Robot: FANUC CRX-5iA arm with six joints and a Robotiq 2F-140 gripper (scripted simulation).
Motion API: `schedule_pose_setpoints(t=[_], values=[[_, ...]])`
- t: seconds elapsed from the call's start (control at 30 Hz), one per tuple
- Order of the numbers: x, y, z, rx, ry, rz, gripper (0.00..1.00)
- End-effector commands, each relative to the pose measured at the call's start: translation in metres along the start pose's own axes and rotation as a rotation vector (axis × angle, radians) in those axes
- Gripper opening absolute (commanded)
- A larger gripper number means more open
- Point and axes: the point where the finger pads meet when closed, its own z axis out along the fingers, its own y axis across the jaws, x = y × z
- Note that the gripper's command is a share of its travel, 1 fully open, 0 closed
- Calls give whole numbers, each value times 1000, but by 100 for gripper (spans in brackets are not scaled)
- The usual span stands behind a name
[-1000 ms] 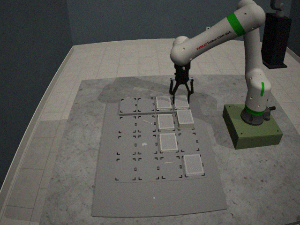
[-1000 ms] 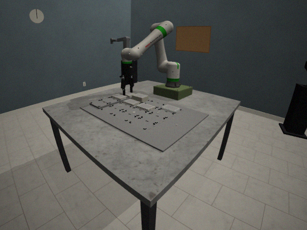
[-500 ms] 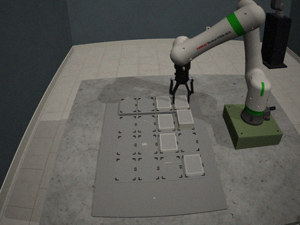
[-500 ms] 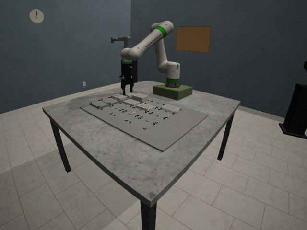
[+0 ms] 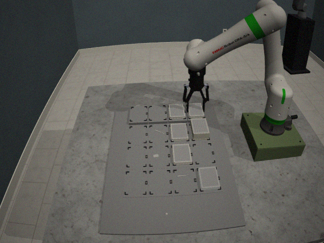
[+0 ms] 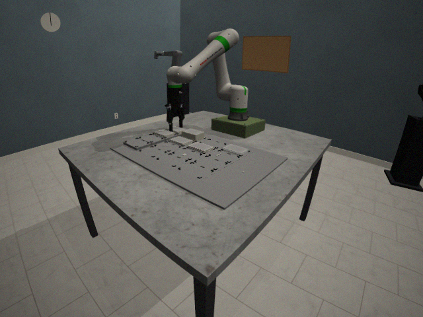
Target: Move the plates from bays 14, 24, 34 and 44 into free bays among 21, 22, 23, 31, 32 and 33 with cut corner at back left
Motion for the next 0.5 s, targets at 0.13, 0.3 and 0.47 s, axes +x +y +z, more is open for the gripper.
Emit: schedule_pose_setpoints(t=[0.13,0.3,0.47], values=[[0,-1,-1,2,1,0,58],[0,-1,-1,2,1,0,58],[0,-1,-1,2,1,0,57]])
